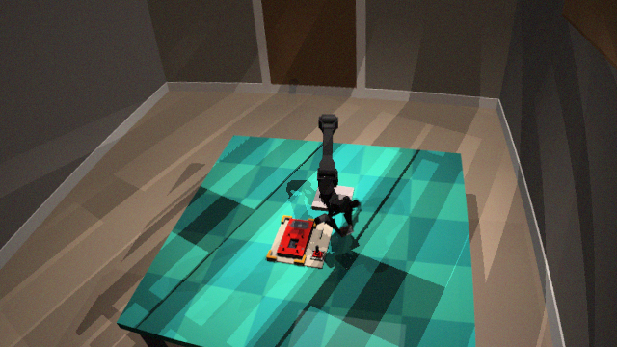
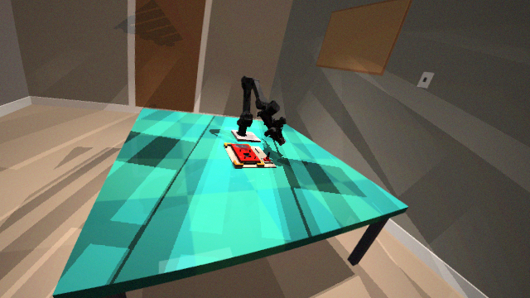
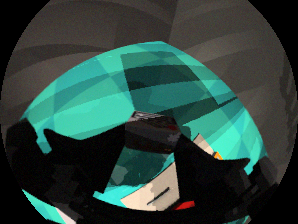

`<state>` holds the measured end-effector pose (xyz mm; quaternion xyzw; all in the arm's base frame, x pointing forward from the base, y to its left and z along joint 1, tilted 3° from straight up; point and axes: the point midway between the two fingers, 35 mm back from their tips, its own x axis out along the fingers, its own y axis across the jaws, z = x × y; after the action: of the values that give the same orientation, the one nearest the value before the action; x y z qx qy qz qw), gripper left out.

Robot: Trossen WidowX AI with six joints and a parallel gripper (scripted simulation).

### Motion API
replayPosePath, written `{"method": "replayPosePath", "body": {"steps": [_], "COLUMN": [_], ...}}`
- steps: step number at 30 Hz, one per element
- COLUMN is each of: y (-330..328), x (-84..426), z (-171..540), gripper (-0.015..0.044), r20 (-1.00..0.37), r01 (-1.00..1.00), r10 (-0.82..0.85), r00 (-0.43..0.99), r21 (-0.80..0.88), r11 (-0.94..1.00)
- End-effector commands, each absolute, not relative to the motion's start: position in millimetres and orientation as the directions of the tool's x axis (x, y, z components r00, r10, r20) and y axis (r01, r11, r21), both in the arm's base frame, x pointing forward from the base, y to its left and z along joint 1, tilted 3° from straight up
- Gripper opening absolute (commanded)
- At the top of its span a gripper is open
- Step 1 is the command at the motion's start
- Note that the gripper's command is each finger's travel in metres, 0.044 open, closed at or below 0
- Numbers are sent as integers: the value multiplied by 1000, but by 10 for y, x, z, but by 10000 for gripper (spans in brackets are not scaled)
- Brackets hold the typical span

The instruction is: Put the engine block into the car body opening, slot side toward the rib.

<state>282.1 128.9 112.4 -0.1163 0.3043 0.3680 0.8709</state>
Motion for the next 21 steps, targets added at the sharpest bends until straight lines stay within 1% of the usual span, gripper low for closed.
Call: {"method": "replayPosePath", "body": {"steps": [1, 21], "y": [1296, 1312], "x": [2808, 2807], "z": [1042, 676], "gripper": [0, 0], "r20": [-616, -617], "r01": [-712, -712], "r10": [574, 574], "r00": [539, 539], "r21": [30, 30], "r11": [702, 702]}}
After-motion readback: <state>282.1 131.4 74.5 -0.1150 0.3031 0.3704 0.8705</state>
